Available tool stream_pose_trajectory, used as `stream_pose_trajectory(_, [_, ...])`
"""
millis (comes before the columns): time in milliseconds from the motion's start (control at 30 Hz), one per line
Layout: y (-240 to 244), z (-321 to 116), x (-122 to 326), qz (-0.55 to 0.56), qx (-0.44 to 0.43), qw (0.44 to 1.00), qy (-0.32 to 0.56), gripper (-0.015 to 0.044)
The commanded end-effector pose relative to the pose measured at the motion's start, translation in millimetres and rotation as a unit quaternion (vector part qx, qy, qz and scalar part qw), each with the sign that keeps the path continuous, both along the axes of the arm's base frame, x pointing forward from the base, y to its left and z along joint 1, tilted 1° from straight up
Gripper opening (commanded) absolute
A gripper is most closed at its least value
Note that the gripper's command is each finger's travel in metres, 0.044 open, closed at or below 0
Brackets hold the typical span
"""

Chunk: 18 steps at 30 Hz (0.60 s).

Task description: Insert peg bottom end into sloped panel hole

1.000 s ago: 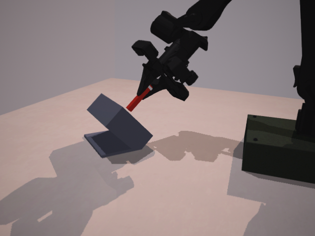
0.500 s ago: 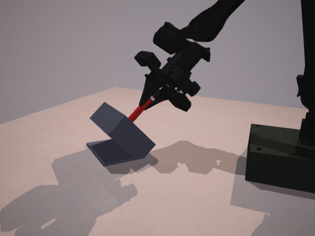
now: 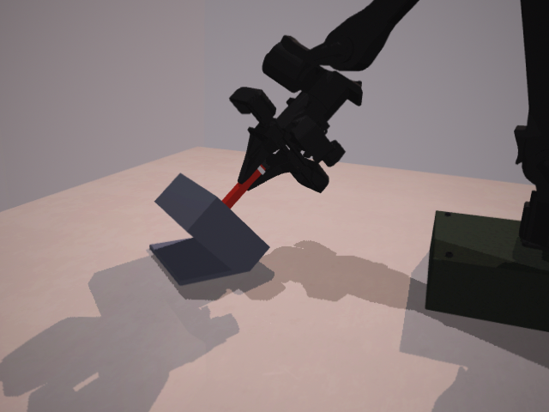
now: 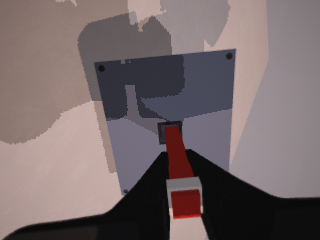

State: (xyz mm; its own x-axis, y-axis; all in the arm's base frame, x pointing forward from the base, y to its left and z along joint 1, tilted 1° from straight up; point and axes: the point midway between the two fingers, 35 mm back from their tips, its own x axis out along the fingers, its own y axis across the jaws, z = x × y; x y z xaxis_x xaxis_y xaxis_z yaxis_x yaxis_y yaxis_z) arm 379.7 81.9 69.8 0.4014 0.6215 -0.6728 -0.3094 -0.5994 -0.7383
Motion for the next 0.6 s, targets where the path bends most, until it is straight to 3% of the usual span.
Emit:
stream_pose_trajectory(0, [0.6,-3.1,0.8,-0.002,0.0,1.0,0.003,0.0])
stream_pose_trajectory(567, [6.4,-7.8,4.6,-0.002,0.0,1.0,0.003,0.0])
